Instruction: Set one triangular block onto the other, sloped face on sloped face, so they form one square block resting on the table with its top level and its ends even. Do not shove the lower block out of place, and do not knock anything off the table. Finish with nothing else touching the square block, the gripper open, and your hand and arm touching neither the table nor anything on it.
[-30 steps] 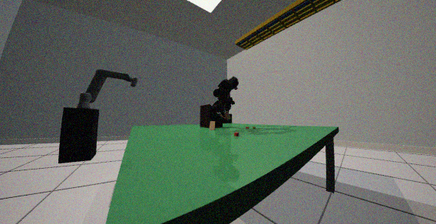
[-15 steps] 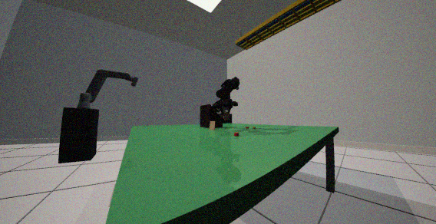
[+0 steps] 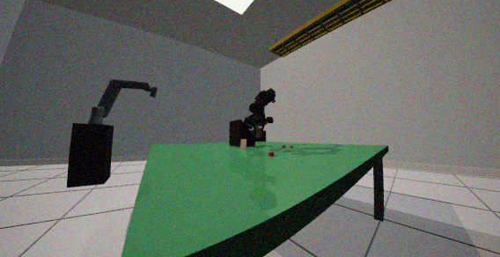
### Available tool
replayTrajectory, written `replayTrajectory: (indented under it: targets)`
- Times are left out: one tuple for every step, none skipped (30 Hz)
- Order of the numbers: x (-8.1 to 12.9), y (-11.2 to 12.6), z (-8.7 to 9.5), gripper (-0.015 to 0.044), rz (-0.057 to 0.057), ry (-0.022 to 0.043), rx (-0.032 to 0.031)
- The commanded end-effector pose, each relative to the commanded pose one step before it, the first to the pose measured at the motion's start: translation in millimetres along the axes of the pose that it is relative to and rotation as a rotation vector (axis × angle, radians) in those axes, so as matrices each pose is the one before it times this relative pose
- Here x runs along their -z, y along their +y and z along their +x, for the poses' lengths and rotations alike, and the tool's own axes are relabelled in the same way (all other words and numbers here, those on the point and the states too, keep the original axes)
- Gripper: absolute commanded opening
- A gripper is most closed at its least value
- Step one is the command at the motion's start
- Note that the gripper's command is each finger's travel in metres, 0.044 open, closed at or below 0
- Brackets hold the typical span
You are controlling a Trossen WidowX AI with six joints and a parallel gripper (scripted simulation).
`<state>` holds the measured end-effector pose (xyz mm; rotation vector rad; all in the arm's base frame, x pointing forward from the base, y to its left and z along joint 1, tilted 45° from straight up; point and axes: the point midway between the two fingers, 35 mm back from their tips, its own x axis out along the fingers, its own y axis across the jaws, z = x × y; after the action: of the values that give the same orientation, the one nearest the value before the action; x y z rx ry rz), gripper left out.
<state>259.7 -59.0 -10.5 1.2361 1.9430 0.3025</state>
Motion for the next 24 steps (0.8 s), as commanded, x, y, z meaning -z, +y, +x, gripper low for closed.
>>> replayTrajectory:
  targets:
    - [-7.47,-8.55,-9.07,0.0,0.0079,-0.01164,0.00547]
    - [-2.44,-2.75,-3.02,0.0,-0.0005,-0.00466,0.00088]
    - [-2.41,-2.81,-3.0,0.0,-0.0005,-0.00463,0.00091]
    - [-2.37,-2.88,-2.97,0.0,-0.0004,-0.0046,0.00093]
    - [-2.33,-2.94,-2.95,0.0,-0.0004,-0.00457,0.00095]
    - [-2.3,-3.0,-2.92,0.0,-0.0003,-0.00455,0.00098]
    - [-2.33,-3.02,-2.91,0.0,-0.0003,-0.00466,0.00102]
    - [-2.3,-3.09,-2.89,0.0,-0.0003,-0.00464,0.00104]
    - [-2.26,-3.15,-2.86,0.0,-0.0002,-0.00461,0.00107]
    - [-2.22,-3.21,-2.83,0.0,-0.0002,-0.00458,0.00109]
    - [-2.18,-3.27,-2.8,0.0,-0.0002,-0.00455,0.00111]
    - [-2.13,-3.33,-2.77,0.0,-0.0001,-0.00452,0.00114]
    - [-2.09,-3.39,-2.74,0.0,-0.0001,-0.00449,0.00116]
    - [-2.05,-3.44,-2.71,0.0,0.0,-0.00446,0.00118]
    - [-2.01,-3.5,-2.67,0.0,0.0,-0.00443,0.0012]
    - [-1.96,-3.55,-2.64,0.0,0.0001,-0.0044,0.00122]
    - [-1.92,-3.61,-2.6,0.0,0.0001,-0.00436,0.00124]
    - [-1.87,-3.66,-2.57,0.0,0.0001,-0.00433,0.00126]
    - [-1.83,-3.71,-2.54,0.0,0.0002,-0.0043,0.00128]
    - [-1.78,-3.76,-2.5,0.0,0.0002,-0.00427,0.0013]
    - [-1.73,-3.81,-2.46,0.0,0.0003,-0.00423,0.00132]
    - [-1.69,-3.86,-2.42,0.0,0.0003,-0.0042,0.00134]
    - [-1.64,-3.91,-2.39,0.0,0.0004,-0.00416,0.00136]
    - [-1.59,-3.96,-2.35,0.0,0.0004,-0.00413,0.00138]
